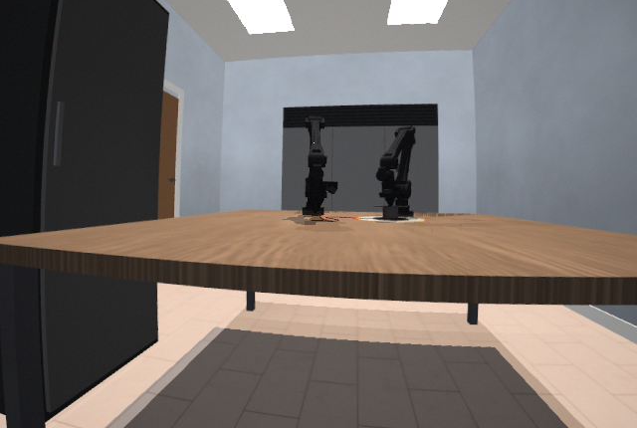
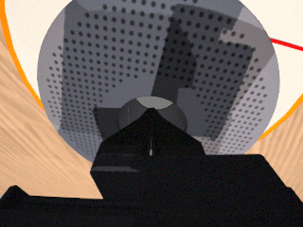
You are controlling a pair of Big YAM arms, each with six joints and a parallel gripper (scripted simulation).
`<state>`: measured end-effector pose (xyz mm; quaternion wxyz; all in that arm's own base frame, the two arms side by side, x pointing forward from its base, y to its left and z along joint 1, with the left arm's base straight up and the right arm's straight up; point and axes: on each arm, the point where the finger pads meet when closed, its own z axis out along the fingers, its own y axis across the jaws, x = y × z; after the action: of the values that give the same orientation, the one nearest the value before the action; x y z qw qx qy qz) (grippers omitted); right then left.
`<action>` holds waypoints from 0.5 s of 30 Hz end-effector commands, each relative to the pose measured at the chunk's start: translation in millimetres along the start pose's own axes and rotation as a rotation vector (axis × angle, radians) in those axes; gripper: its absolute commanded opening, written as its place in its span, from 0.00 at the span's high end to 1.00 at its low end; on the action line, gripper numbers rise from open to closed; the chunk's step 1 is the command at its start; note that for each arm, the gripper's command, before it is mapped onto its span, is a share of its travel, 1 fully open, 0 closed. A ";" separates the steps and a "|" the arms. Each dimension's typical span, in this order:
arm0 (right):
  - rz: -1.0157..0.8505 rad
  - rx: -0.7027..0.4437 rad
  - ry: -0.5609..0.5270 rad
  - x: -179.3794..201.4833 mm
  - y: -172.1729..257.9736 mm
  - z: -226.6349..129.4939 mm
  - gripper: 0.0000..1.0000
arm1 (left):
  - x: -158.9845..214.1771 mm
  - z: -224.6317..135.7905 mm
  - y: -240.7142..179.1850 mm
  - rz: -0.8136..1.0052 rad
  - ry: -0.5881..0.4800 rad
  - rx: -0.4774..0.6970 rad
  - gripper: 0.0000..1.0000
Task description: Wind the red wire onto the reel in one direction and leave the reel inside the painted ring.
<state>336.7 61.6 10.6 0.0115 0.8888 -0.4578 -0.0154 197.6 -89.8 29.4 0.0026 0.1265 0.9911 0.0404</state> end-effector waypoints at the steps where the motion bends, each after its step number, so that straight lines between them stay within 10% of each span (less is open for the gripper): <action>1: -0.023 0.034 0.017 1.0 -12.1 -13.0 1.00 | -24.4 -21.9 -5.4 0.346 -0.026 0.031 1.00; 7: -0.023 0.034 0.017 1.0 -12.1 -13.0 1.00 | -30.1 -25.1 -6.4 0.649 -0.026 0.045 1.00; 15: -0.023 0.034 0.017 1.2 -12.4 -13.8 1.00 | -30.1 -25.1 -6.4 0.883 -0.040 0.073 0.72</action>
<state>336.8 61.6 10.8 0.0114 0.8889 -0.4578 -0.0152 202.7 -96.9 37.9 -0.0154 0.4781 0.8781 0.0106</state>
